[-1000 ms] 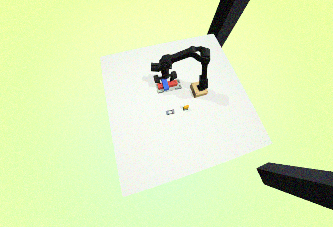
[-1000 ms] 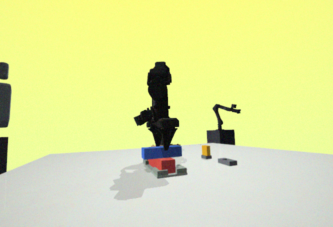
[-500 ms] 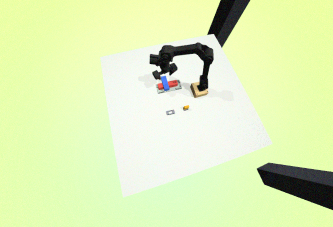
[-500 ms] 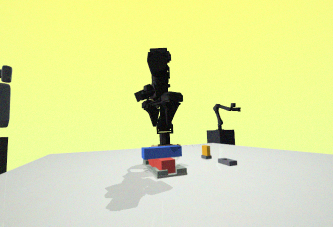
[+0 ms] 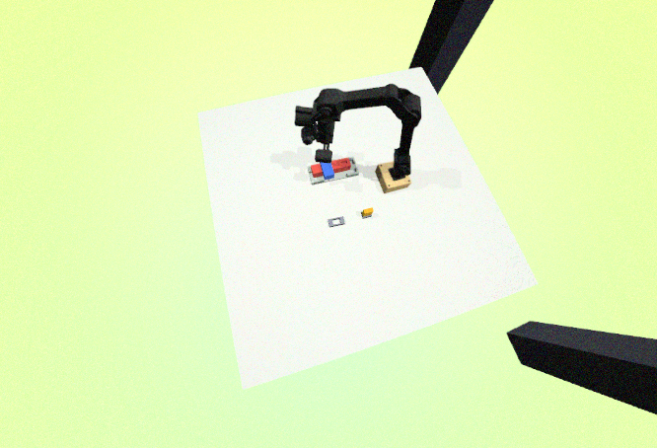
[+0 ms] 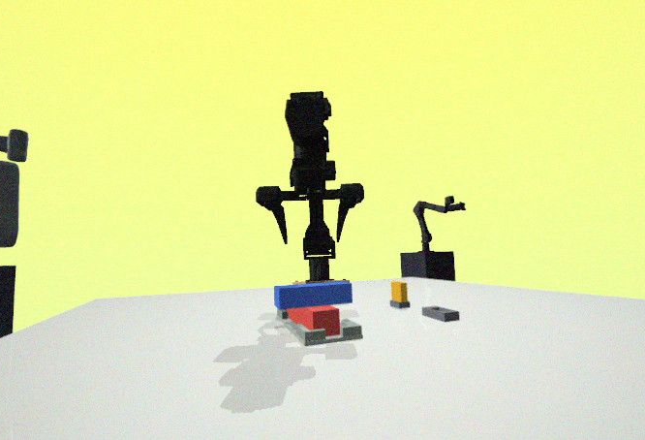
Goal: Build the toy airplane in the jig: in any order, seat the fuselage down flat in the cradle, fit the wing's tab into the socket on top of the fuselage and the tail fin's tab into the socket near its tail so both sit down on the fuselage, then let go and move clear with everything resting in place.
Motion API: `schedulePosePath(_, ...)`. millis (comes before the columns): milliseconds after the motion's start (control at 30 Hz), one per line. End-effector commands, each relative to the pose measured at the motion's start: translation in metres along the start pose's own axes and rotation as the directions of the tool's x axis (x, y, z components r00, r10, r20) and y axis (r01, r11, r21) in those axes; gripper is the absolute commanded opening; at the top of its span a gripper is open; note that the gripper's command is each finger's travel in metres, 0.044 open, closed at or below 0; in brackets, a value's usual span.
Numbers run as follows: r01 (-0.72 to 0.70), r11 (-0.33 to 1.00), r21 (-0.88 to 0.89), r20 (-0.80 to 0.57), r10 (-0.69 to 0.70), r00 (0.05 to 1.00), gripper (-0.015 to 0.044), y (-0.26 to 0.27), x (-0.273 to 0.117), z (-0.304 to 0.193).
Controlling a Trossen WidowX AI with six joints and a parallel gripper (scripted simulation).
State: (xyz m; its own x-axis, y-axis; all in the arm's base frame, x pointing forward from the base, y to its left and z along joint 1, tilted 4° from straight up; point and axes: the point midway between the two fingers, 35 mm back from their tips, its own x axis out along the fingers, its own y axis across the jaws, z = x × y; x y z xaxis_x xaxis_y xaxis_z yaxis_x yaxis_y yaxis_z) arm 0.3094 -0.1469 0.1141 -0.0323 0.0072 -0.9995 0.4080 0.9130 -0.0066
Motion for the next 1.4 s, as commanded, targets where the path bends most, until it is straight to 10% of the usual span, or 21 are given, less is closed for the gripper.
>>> schedulePosePath(0,-0.001,0.940,-0.341,-0.013,-0.003,1.000,0.0440,0.000,0.003,0.000)
schedulePosePath(367,-0.003,0.940,-0.341,-0.011,-0.001,1.000,0.0440,0.026,0.001,-0.008)
schedulePosePath(867,-0.024,0.939,-0.342,-0.024,0.016,1.000,0.0440,0.193,0.000,-0.173)
schedulePosePath(1367,-0.026,0.939,-0.342,-0.031,0.016,0.999,0.0440,0.203,0.060,-0.208)
